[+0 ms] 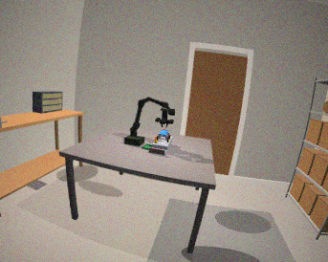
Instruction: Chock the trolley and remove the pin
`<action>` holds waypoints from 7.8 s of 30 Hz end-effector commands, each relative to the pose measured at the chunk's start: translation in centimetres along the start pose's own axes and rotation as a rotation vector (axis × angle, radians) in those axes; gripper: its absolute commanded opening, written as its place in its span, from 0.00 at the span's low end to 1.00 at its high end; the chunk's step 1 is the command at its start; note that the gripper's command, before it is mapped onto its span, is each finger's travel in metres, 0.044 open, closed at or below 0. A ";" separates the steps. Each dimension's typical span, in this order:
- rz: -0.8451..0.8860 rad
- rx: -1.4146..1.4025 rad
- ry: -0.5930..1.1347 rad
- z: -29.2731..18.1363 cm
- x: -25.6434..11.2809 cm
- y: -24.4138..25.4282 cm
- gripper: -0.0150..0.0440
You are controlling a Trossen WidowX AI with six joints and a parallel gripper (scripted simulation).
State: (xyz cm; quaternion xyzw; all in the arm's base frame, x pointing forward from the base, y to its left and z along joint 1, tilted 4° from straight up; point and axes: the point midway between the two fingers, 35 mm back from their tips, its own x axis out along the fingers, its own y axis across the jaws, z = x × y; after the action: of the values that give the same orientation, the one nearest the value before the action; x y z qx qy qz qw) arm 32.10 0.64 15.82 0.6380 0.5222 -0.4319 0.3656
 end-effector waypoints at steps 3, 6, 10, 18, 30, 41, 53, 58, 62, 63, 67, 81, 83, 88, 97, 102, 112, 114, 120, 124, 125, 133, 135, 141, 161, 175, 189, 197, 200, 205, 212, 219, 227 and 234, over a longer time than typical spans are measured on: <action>-0.005 0.008 0.005 0.0 1.1 -0.1 0.58; -0.005 0.008 0.005 0.0 1.6 -0.1 0.58; -0.005 0.008 0.005 -0.1 1.9 -0.1 0.58; -0.005 0.008 0.006 0.0 2.4 -0.1 0.58; -0.005 0.008 0.006 -0.1 4.2 0.0 0.58; -0.005 0.008 0.007 -0.1 5.7 -0.1 0.58; -0.001 0.000 0.003 -0.1 5.5 0.0 0.32; -0.001 0.000 0.003 -0.1 5.5 0.0 0.26; -0.003 0.003 0.004 -0.1 5.4 -0.1 0.25; -0.003 0.003 0.004 -0.1 5.3 -0.1 0.25; -0.005 0.007 0.006 -0.2 4.9 -0.1 0.25; -0.006 0.008 0.006 -0.2 4.2 -0.3 0.25; -0.006 0.008 0.006 -0.2 4.1 -0.3 0.25; -0.006 0.008 0.006 -0.2 3.8 -0.3 0.25; -0.006 0.008 0.006 -0.2 3.3 -0.3 0.25; -0.006 0.008 0.006 -0.2 3.0 -0.3 0.25; -0.006 0.008 0.006 -0.3 2.5 -0.3 0.25; -0.006 0.008 0.006 -0.3 2.4 -0.3 0.25; -0.006 0.008 0.006 -0.3 2.1 -0.2 0.25; -0.006 0.008 0.006 -0.4 1.9 -0.2 0.25; -0.006 0.008 0.006 -0.4 1.9 -0.2 0.25; -0.005 0.008 0.006 -0.6 1.5 -0.2 0.25; -0.005 0.008 0.006 -0.6 1.4 -0.2 0.25; -0.005 0.008 0.006 -0.8 1.2 -0.1 0.25; -0.005 0.008 0.009 -3.8 1.6 0.0 0.25; -0.009 0.009 0.009 -3.7 1.9 -4.1 0.25; -0.013 0.011 0.010 -3.9 1.9 -8.5 0.25; -0.013 0.011 0.008 -2.7 1.8 -8.4 0.25; -0.013 0.011 0.006 -1.5 1.6 -8.3 0.25; -0.013 0.011 0.004 0.2 1.3 -8.2 0.25; -0.013 0.011 0.002 2.7 0.9 -8.0 0.25; -0.013 0.011 -0.001 5.3 0.5 -8.0 0.25; -0.013 0.011 -0.004 8.4 0.0 -8.0 0.25; -0.013 0.011 -0.007 11.1 -0.3 -8.2 0.25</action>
State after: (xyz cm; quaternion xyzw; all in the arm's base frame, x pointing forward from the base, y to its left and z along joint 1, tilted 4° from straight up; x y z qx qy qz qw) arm 22.44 -6.92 12.30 0.6379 0.5208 -0.4386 0.3599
